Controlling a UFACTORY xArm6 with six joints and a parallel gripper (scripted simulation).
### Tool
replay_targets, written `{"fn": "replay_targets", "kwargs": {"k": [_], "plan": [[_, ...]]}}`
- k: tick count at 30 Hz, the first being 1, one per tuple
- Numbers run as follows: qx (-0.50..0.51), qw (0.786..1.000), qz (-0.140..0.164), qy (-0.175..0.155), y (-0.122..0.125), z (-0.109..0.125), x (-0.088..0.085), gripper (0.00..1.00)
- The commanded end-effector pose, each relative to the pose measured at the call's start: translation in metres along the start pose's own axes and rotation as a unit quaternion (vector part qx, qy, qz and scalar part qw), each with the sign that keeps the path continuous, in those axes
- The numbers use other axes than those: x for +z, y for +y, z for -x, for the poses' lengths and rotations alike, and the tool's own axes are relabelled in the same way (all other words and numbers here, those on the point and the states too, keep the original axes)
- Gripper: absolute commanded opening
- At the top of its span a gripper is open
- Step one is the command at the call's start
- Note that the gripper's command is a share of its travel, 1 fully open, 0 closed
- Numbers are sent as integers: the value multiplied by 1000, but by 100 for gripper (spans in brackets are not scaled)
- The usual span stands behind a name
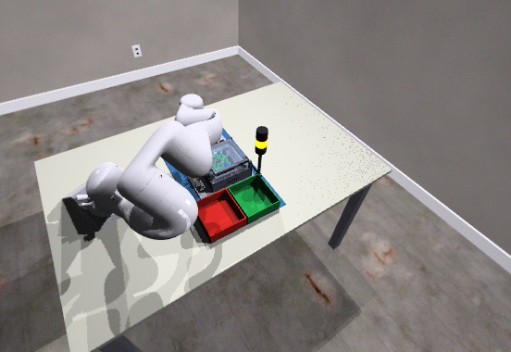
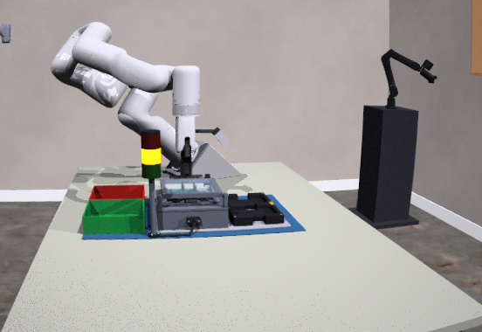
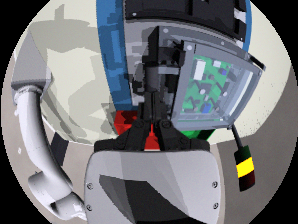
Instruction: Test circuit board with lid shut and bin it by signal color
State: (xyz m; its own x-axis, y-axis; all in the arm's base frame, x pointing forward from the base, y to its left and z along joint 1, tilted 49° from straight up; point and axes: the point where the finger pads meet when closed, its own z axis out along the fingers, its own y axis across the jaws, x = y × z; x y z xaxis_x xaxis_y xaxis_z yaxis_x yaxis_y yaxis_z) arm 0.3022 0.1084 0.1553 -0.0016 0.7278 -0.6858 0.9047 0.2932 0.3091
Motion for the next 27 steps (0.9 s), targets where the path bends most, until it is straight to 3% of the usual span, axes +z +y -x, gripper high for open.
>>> {"fn": "replay_targets", "kwargs": {"k": [1, 12, 18, 20, 27], "plan": [[0, 1000, 1, 0, 1, 0, 1, 0], [0, 1000, 1, 0, 1, 0, -9, 0], [0, 1000, 1, 0, 1, 0, -33, 0], [0, 1000, 1, 0, 1, 0, -33, 0], [0, 1000, 1, 0, 0, 0, -69, 0]]}}
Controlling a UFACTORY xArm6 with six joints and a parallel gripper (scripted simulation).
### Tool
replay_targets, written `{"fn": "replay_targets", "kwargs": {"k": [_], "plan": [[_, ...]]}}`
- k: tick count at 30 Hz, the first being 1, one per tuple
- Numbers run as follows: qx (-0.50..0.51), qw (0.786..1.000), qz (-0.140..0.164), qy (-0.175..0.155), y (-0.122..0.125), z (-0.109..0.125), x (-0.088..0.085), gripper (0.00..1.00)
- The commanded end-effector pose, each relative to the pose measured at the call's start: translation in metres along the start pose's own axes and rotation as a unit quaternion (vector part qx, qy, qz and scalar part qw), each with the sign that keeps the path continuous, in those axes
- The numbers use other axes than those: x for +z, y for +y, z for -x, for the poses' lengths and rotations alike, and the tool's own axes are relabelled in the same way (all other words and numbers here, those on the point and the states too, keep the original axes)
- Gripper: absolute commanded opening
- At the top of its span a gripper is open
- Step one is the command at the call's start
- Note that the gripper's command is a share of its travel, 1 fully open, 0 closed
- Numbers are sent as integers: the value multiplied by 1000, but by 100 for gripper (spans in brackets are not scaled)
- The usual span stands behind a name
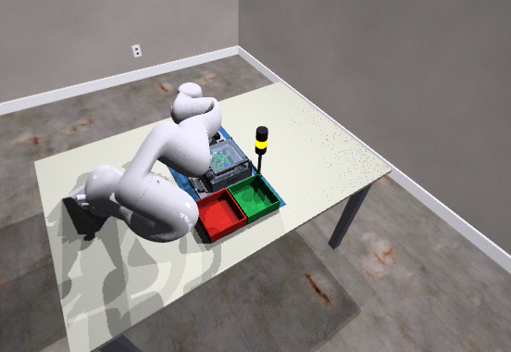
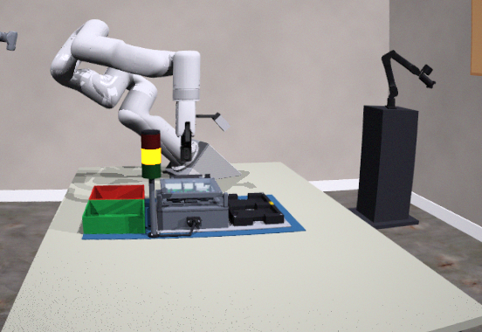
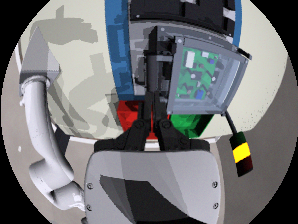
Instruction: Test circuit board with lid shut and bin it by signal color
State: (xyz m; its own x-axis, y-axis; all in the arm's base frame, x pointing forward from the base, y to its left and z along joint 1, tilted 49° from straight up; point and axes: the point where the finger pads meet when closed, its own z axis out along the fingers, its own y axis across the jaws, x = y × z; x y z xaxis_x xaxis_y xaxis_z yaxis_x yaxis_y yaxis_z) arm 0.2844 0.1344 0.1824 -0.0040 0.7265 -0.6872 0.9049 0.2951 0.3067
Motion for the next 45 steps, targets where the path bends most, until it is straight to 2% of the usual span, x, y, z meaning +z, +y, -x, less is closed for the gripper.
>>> {"fn": "replay_targets", "kwargs": {"k": [1, 8, 17, 18, 45], "plan": [[1, 1000, 1, 0, 1, 0, -32, 0], [1, 1000, 1, 0, 1, 0, -55, 0], [1, 1000, 1, 0, 1, 0, -58, 0], [1, 1000, 1, 0, 1, 0, -58, 100], [1, 1000, 1, 0, 1, 0, -58, 100]]}}
